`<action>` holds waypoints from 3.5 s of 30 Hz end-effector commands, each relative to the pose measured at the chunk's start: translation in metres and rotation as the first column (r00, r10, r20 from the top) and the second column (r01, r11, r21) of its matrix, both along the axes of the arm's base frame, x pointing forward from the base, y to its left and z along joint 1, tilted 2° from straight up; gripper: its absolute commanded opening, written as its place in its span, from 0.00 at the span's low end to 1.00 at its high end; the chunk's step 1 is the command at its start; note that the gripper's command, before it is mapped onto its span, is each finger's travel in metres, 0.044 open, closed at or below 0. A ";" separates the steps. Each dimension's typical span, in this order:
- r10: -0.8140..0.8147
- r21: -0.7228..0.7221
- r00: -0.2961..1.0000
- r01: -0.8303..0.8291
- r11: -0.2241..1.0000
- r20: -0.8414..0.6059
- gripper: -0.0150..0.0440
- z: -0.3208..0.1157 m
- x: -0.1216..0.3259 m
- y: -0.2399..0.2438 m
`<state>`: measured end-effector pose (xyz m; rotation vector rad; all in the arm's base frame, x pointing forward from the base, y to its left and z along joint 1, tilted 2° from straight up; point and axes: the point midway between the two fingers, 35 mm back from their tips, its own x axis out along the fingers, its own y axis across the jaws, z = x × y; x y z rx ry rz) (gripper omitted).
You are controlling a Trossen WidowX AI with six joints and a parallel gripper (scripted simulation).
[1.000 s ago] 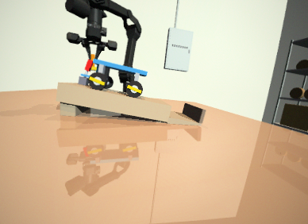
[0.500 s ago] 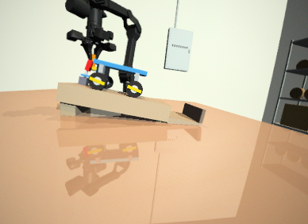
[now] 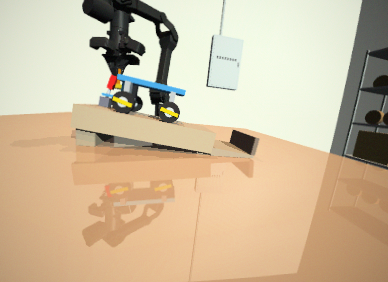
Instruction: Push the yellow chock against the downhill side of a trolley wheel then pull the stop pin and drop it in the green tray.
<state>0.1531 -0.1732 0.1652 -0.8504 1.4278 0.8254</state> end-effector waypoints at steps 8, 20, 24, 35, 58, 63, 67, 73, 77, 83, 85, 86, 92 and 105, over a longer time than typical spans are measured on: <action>0.310 0.001 0.951 -0.310 0.951 -0.011 0.25 0.000 -0.001 0.000; 0.314 0.002 0.949 -0.314 0.949 -0.010 0.25 -0.001 0.006 0.014; 0.316 0.003 0.949 -0.316 0.949 -0.009 0.25 -0.003 0.013 0.027; 0.317 0.006 0.948 -0.317 0.948 -0.007 0.25 -0.007 0.028 0.060; 0.317 0.012 0.948 -0.317 0.948 -0.001 0.25 -0.013 0.059 0.129; 0.317 0.013 0.948 -0.317 0.948 0.000 0.25 -0.014 0.065 0.145; 0.317 0.014 0.948 -0.317 0.948 0.001 0.25 -0.016 0.070 0.158; 0.317 0.016 0.948 -0.317 0.948 0.002 0.25 -0.018 0.078 0.177; 0.317 0.017 0.948 -0.317 0.948 0.003 0.25 -0.020 0.083 0.190; 0.317 0.019 0.948 -0.317 0.948 0.004 0.25 -0.022 0.091 0.211; 0.317 0.019 0.948 -0.317 0.948 0.005 0.25 -0.022 0.094 0.217; 0.317 0.019 0.948 -0.317 0.948 0.005 0.25 -0.023 0.095 0.221; 0.317 0.021 0.948 -0.317 0.948 0.006 0.25 -0.024 0.104 0.240; 0.340 0.023 0.940 -0.340 0.940 0.007 0.25 -0.023 0.120 0.273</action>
